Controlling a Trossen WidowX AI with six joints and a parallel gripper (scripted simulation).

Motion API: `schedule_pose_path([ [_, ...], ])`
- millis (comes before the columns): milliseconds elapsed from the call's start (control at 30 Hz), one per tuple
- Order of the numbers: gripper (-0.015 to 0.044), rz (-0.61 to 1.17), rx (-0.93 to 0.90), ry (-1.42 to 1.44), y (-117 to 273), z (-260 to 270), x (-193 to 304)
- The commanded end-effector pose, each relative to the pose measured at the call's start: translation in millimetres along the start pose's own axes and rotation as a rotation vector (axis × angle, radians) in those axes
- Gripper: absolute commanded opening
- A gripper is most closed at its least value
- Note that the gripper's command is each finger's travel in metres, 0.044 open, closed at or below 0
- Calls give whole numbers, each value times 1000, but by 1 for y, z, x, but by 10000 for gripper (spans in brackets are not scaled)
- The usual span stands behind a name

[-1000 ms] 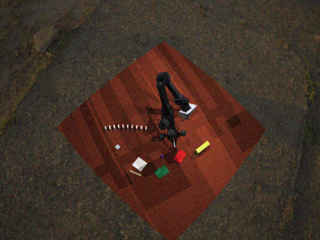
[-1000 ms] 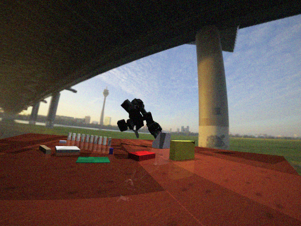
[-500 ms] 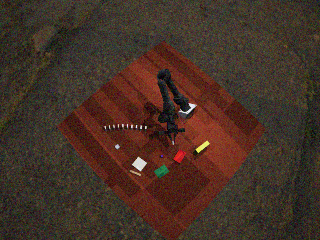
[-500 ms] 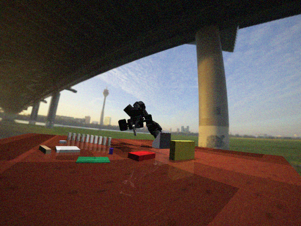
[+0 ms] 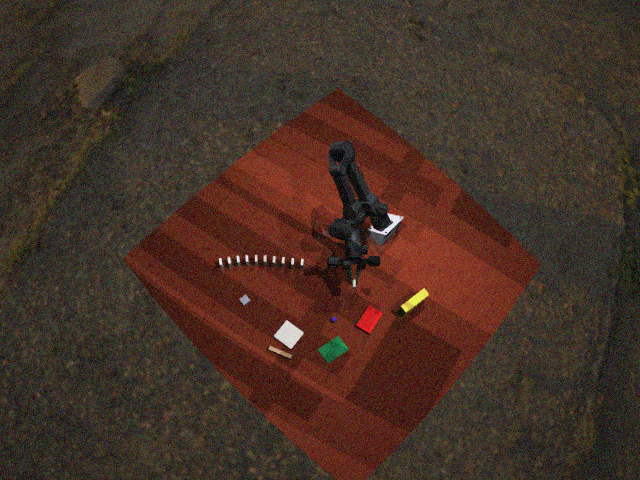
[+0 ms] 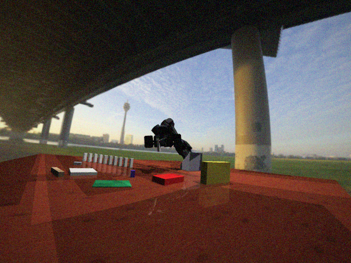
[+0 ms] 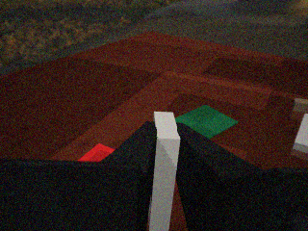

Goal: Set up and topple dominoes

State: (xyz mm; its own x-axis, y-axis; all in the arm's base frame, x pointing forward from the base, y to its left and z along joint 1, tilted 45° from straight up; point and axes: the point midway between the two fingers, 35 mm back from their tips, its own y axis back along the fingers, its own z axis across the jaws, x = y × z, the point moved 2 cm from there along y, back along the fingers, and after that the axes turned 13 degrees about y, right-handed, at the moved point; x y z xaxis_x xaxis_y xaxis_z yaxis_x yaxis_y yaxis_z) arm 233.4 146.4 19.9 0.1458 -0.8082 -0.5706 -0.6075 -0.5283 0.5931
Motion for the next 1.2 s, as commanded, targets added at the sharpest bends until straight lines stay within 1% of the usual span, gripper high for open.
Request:
schedule_pose_path([
  [0, 25, -64, 50, 49, 12, -1, -4],
  [233, 25, -124, 108, 106, 27, -1, -6],
  [933, 25, -124, 108, 106, 27, -1, -6],
  [1167, 25, -115, 98, 115, 22, -3, 5],
])
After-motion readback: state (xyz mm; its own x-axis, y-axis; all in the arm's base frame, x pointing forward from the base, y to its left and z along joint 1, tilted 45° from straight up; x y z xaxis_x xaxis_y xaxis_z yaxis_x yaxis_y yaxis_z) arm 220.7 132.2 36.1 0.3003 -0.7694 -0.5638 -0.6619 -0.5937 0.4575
